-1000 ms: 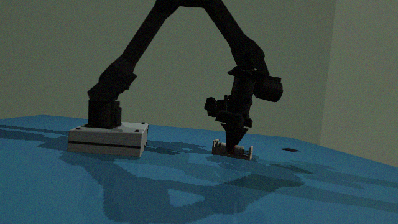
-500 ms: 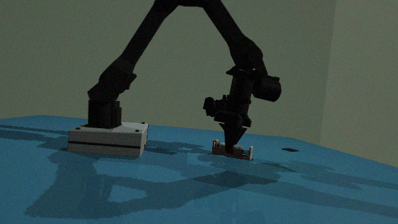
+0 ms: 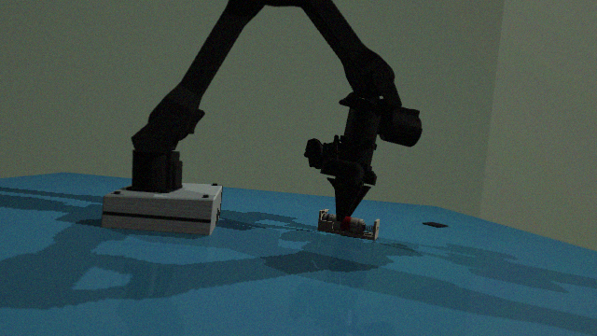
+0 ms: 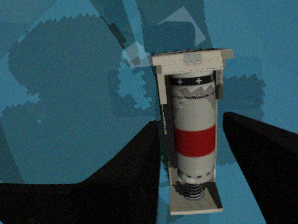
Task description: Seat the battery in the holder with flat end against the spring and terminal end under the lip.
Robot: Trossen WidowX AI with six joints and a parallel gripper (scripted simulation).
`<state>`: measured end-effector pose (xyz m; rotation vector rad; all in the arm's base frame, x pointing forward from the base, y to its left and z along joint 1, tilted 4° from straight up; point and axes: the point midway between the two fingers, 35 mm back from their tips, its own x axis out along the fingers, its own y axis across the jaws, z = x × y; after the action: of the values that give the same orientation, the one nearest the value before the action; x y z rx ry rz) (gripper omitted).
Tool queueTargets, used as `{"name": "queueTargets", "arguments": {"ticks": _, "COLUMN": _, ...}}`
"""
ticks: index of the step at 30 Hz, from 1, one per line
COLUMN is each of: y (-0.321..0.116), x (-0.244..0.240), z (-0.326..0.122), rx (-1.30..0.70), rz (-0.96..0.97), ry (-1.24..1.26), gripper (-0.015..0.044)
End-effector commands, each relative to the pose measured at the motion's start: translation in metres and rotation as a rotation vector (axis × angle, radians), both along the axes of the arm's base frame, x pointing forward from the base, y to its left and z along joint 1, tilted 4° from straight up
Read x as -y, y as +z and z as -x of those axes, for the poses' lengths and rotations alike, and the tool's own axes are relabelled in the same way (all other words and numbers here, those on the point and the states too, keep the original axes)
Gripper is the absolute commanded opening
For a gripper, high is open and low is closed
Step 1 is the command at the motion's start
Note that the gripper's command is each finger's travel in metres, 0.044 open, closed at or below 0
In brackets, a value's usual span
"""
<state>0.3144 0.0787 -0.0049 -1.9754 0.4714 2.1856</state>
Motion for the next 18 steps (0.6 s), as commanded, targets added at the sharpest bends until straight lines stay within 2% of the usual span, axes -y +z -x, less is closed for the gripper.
{"name": "queueTargets", "arguments": {"ticks": 1, "y": 0.004, "x": -0.001, "z": -0.003, "rx": 0.009, "rz": -0.002, "ry": -0.002, "gripper": 0.0184}}
{"name": "queueTargets", "arguments": {"ticks": 2, "y": 0.004, "x": -0.001, "z": -0.003, "rx": 0.009, "rz": -0.002, "ry": -0.002, "gripper": 0.0184}}
{"name": "queueTargets", "arguments": {"ticks": 4, "y": 0.008, "x": -0.001, "z": -0.001, "rx": 0.003, "rz": -0.001, "ry": 0.0, "gripper": 0.0236}}
{"name": "queueTargets", "arguments": {"ticks": 10, "y": 0.069, "x": -0.004, "z": -0.002, "rx": 0.008, "rz": -0.002, "ry": -0.001, "gripper": 0.0394}}
{"name": "queueTargets", "arguments": {"ticks": 12, "y": 0.076, "x": -0.004, "z": -0.001, "rx": 0.009, "rz": -0.002, "ry": -0.002, "gripper": 0.044}}
{"name": "queueTargets", "arguments": {"ticks": 18, "y": 0.076, "x": -0.003, "z": -0.001, "rx": 0.009, "rz": -0.002, "ry": -0.002, "gripper": 0.044}}
